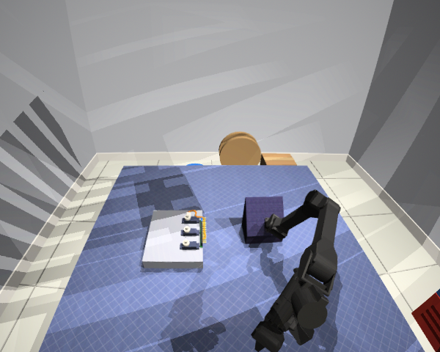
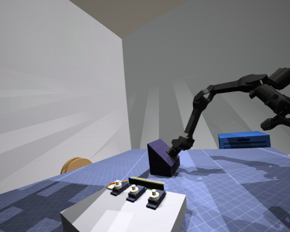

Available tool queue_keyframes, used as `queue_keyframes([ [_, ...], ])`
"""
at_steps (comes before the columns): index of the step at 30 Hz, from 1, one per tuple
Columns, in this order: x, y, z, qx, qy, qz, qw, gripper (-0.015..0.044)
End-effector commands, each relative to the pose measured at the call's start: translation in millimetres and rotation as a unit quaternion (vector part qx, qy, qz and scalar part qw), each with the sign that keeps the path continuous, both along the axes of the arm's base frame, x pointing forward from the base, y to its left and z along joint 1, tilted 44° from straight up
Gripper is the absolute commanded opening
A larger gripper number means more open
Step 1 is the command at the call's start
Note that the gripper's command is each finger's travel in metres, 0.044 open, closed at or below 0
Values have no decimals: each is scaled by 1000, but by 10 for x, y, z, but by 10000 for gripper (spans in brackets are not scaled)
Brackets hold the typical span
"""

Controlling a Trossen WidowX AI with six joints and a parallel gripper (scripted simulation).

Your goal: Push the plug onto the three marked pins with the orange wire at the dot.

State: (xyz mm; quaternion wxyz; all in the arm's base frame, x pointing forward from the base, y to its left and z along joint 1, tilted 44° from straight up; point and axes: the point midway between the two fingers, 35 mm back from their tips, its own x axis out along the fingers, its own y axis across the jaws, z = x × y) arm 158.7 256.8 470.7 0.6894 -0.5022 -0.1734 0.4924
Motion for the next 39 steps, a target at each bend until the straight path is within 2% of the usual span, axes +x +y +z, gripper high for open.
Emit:
queue_keyframes([
  [1, 148, -72, -33, 22, 18, -36, 999, 115],
  [20, 751, -429, -283, 119, 86, -175, 973, 115],
  [39, 1208, -932, -568, 226, 133, -292, 920, 115],
])
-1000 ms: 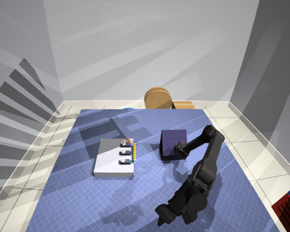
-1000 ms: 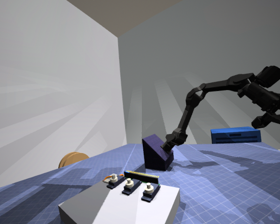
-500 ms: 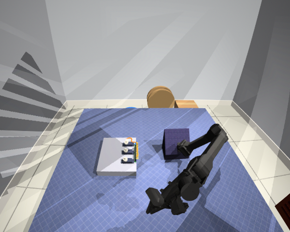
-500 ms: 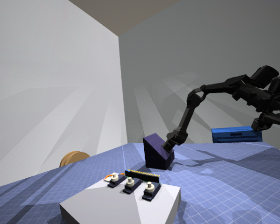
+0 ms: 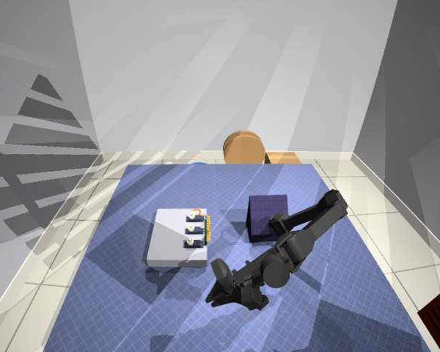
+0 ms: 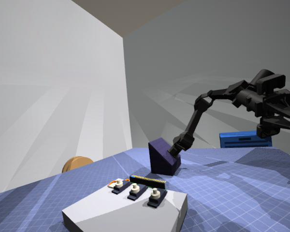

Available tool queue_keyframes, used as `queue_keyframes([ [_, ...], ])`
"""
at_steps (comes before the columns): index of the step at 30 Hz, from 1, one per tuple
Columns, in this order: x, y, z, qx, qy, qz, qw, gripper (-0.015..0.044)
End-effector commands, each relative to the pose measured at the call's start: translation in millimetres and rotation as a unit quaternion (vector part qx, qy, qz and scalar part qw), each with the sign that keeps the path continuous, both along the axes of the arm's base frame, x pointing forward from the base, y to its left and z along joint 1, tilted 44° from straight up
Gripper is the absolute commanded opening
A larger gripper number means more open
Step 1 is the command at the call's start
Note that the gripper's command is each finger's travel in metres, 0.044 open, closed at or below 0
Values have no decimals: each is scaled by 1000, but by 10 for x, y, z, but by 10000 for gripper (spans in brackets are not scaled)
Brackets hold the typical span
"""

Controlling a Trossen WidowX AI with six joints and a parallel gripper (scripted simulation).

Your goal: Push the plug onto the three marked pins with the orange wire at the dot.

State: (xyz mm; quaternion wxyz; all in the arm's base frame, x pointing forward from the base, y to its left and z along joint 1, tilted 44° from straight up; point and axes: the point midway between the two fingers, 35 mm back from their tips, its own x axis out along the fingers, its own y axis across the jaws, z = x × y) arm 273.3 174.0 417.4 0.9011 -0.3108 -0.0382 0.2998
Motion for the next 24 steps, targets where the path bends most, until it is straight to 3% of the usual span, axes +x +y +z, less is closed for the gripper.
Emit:
queue_keyframes([
  [1, 82, -135, -52, 27, 6, -30, 999, 115],
  [24, 397, -897, -445, 170, 27, -170, 970, 115],
])
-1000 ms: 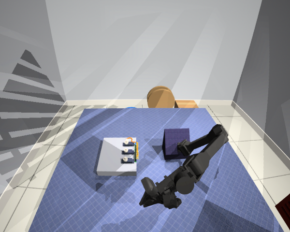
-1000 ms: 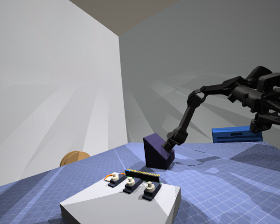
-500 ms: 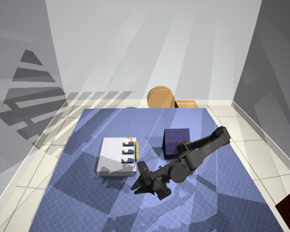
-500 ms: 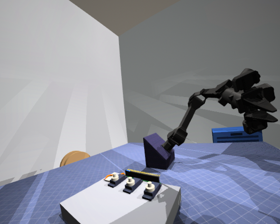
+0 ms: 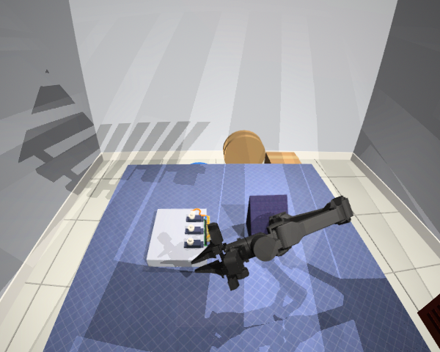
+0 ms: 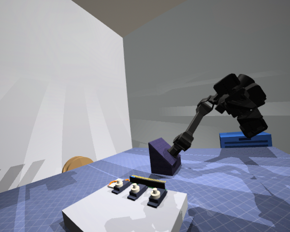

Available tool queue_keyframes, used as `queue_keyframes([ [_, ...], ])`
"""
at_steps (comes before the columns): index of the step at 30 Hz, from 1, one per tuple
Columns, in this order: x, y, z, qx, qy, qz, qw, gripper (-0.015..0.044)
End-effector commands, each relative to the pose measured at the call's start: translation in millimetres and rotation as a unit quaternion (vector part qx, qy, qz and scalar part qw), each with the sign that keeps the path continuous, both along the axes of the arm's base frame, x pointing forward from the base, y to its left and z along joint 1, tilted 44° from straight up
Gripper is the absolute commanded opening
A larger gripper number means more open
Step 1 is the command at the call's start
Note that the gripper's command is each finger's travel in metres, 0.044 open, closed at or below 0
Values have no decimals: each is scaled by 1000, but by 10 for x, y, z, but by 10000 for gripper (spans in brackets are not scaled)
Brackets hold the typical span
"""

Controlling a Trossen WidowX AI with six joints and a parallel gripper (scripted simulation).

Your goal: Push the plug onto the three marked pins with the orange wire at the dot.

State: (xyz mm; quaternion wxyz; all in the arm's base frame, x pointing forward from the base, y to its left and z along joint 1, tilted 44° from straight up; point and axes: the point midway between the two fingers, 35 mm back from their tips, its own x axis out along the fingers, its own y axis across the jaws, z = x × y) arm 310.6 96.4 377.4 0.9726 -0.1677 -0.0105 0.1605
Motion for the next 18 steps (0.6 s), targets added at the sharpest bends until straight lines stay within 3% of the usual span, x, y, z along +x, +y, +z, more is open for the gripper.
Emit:
queue_keyframes([
  [1, 30, -156, -62, 28, -1, -28, 999, 115],
  [18, 46, -916, -458, 164, -19, -148, 975, 115],
])
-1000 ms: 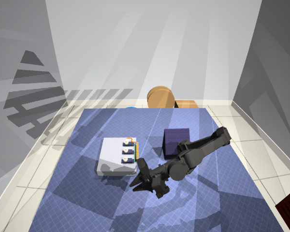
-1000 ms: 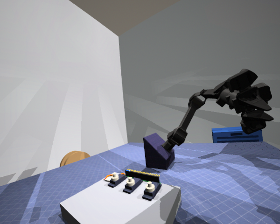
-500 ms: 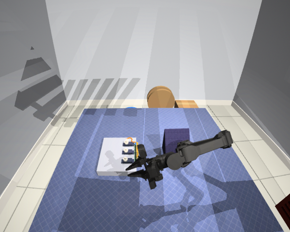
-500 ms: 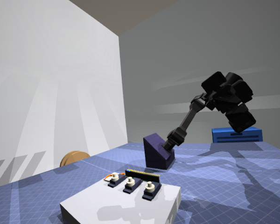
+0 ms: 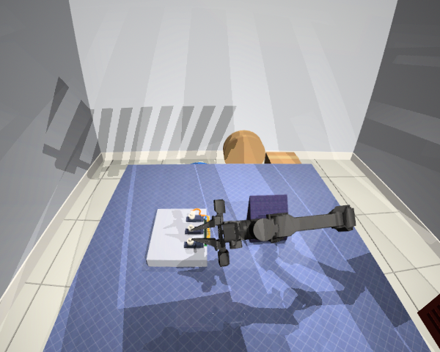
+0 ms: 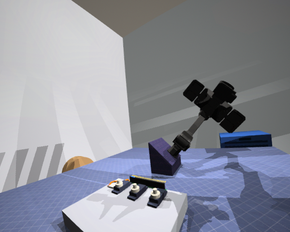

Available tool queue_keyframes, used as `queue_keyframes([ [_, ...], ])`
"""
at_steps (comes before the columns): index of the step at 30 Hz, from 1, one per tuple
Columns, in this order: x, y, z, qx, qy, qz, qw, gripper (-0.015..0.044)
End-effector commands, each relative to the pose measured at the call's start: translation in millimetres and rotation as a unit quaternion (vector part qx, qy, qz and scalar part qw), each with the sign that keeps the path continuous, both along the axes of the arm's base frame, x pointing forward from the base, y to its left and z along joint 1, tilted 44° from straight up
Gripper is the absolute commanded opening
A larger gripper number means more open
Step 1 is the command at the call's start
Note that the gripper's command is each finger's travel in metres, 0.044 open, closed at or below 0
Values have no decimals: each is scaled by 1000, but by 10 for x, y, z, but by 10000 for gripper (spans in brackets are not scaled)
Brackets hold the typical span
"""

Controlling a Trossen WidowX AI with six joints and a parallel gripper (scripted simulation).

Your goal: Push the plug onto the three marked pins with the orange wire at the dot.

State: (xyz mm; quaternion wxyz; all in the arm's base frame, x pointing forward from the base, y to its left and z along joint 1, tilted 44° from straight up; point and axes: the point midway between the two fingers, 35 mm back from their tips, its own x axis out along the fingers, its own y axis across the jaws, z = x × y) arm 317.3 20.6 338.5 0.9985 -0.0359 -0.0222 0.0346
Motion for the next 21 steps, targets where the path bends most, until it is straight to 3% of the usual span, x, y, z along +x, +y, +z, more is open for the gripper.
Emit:
queue_keyframes([
  [1, -1, -211, -117, 28, -3, -34, 999, 115],
  [21, 649, -430, -858, -197, 196, 16, 961, 115],
])
